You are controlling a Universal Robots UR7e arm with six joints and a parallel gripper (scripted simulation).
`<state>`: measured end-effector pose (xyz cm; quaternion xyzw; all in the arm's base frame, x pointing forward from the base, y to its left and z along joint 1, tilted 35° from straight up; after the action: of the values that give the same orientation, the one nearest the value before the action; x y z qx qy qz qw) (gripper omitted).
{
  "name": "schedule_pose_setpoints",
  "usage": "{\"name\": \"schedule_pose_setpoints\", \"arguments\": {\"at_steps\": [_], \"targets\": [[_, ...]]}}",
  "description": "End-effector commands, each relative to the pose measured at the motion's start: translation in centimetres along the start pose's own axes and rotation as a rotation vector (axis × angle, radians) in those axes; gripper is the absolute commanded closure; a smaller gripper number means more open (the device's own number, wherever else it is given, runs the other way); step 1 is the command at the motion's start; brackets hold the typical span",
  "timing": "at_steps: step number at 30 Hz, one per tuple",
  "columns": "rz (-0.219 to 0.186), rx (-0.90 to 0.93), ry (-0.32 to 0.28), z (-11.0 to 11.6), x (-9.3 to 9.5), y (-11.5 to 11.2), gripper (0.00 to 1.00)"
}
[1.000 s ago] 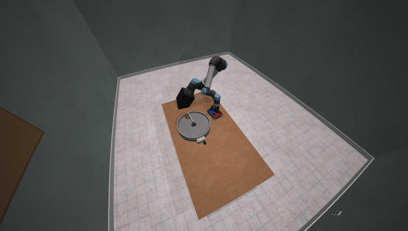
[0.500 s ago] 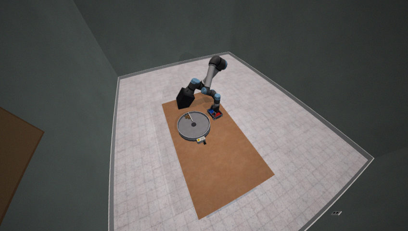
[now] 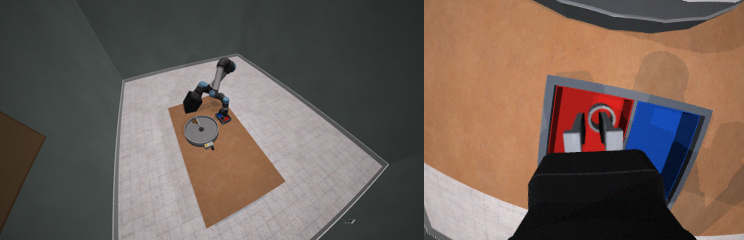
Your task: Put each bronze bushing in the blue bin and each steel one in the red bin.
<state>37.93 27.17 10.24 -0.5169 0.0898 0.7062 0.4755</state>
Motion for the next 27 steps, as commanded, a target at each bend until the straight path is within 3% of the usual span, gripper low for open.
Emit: {"name": "schedule_pose_setpoints", "arguments": {"at_steps": [1, 4, 9, 12, 14, 16, 19, 27], "targets": [[-0.001, 0.000, 0.000, 0.0, -0.1, 0.0, 0.58], [-0.001, 0.000, 0.000, 0.0, -0.1, 0.0, 0.58], [-0.001, 0.000, 0.000, 0.0, -5.1, 0.0, 0.58], [-0.001, 0.000, 0.000, 0.0, -5.1, 0.0, 0.58], [-0.001, 0.000, 0.000, 0.0, -7.1, 0.0, 0.58], [-0.001, 0.000, 0.000, 0.0, -7.1, 0.0, 0.58], [-0.001, 0.000, 0.000, 0.0, -10.1, 0.0, 0.58], [-0.001, 0.000, 0.000, 0.0, -10.1, 0.0, 0.58]]}}
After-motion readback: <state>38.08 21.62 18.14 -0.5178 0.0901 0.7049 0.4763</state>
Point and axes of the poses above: the point where the finger pads meet when closed, its own x axis out along the fingers, its own y axis across the jaws, z = x × y, the point moved 8 cm from there along -x, back along the fingers, and after that the axes turned 11 degrees about -x, right-handed, at the moved point
